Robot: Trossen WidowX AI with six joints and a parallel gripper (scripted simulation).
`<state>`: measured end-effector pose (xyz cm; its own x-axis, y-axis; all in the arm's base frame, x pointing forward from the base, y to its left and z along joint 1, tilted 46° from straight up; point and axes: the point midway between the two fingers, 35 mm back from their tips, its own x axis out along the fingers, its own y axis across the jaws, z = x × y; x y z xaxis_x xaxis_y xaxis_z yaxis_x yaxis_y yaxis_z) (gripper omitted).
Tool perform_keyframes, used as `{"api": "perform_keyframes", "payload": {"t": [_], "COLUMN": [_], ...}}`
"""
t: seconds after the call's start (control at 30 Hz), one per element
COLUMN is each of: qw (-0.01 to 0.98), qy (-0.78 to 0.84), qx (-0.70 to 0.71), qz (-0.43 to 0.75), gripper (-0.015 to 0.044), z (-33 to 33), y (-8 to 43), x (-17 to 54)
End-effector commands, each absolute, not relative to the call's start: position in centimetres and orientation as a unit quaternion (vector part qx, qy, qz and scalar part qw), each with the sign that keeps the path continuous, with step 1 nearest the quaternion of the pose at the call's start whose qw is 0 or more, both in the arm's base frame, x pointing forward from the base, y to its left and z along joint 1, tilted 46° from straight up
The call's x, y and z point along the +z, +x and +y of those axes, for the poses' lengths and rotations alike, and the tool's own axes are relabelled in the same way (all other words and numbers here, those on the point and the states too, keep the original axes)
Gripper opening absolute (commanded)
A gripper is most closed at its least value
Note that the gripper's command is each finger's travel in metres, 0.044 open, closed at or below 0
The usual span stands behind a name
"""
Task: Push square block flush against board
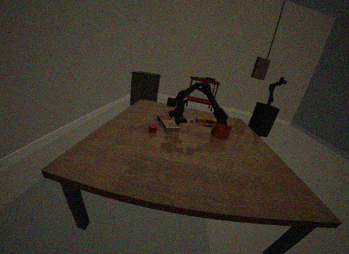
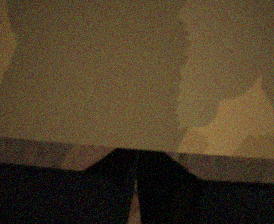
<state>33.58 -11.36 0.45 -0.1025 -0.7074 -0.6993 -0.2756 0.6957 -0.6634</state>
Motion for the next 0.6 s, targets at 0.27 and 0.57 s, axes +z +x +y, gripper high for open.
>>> {"api": "perform_keyframes", "payload": {"t": [0.27, 0.57], "qw": [0.58, 0.579], "qy": [-0.34, -0.34], "qx": [-0.191, -0.191], "qz": [0.716, 0.716], "gripper": [0.0, 0.0], "z": [-11.2, -11.4], "y": [34.6, 33.4], "x": [0.3, 0.6]}}
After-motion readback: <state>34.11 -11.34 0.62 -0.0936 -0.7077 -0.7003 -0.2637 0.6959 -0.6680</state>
